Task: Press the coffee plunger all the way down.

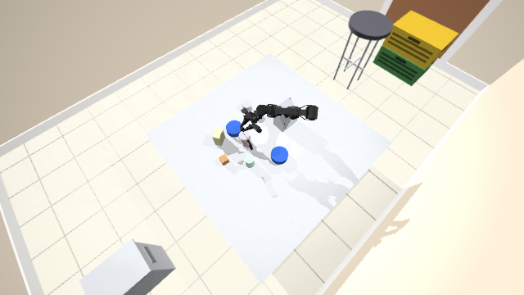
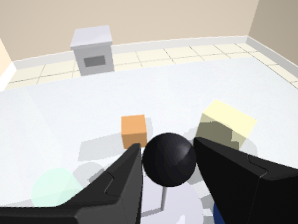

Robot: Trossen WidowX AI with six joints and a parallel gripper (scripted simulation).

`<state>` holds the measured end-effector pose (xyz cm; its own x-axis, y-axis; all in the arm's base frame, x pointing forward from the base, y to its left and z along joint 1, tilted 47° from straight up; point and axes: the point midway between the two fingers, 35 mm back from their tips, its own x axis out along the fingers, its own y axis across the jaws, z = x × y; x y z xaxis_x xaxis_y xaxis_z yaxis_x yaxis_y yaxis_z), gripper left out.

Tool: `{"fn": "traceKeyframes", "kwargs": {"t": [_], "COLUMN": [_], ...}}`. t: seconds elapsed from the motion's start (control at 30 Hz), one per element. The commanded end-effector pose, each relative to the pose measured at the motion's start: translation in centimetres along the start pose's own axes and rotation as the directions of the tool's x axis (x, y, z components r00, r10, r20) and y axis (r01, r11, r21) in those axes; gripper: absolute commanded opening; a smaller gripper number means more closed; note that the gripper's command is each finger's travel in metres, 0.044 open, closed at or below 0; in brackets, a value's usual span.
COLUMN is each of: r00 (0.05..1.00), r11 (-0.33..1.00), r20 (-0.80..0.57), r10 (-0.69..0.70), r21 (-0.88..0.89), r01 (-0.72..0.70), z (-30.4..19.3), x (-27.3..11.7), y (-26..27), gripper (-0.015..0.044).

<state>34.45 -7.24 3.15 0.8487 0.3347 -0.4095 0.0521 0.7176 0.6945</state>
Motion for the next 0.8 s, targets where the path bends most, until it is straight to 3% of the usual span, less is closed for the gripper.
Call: {"fn": "traceKeyframes", "kwargs": {"t": [0.0,0.77], "r00": [0.999,0.999], "r11": [0.999,0.999], "r20": [-0.053,-0.048], "r10": [-0.004,0.002], "r21": [0.032,0.035], "r01": [0.006,-0.001], "z": [-2.6,-4.0], "x": [0.8,3.0], "y": [-0.2,0.1], "gripper": [0.012,0.012]}}
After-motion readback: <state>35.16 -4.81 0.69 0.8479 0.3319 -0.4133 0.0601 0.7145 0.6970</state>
